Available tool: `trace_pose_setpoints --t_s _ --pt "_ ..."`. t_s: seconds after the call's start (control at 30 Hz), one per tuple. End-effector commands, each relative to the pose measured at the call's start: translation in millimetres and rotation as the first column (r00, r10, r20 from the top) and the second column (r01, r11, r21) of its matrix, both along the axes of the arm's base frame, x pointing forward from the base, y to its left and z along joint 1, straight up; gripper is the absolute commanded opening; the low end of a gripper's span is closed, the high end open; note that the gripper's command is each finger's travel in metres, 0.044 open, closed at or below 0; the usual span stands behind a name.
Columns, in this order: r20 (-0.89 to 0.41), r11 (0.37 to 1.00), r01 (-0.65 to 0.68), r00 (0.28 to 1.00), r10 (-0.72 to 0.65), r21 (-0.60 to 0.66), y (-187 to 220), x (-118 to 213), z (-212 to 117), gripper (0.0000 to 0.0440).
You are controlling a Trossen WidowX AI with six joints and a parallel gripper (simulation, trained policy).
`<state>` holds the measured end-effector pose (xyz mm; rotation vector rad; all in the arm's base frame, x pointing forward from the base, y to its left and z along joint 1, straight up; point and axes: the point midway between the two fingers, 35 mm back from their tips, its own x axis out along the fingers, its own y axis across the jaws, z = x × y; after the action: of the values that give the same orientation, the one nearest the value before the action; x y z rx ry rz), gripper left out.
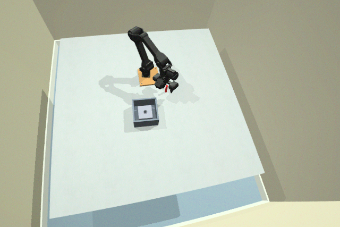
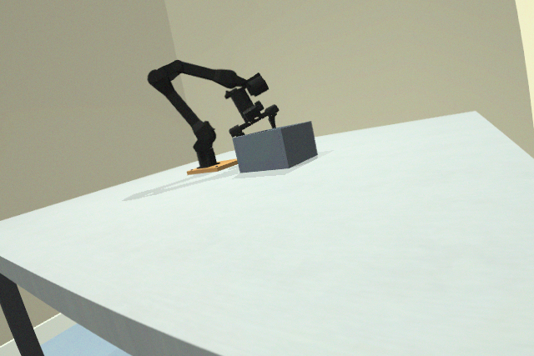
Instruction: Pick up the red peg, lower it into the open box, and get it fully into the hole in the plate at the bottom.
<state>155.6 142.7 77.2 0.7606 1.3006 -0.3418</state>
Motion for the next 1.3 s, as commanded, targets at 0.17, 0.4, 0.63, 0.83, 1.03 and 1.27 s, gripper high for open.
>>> trace_pose_setpoints --t_s 0.17,0.4,0.63,0.83,1.03,1.27 --pt "-0.069 0.994 0.107 0.992 -0.105 0.03 0.9 -5.9 -31.0 0.0374" --pt "-0.129 0.988 0.148 0.982 -0.141 0.05 1.1 -9.5 -35.0 0.0191" --pt "-0.177 0.984 0.165 0.972 -0.151 0.065 0.9 -9.3 -36.0 0.0013" --pt "-0.118 0.987 0.144 0.984 -0.134 0.073 1.2 2.7 -19.5 0.0" --pt "-0.043 0.992 0.107 0.994 -0.105 0.059 -3.6 15.6 4.4 0.0001" --pt "0.042 0.994 0.097 0.994 -0.099 0.041 -12.6 35.1 38.9 0.0"
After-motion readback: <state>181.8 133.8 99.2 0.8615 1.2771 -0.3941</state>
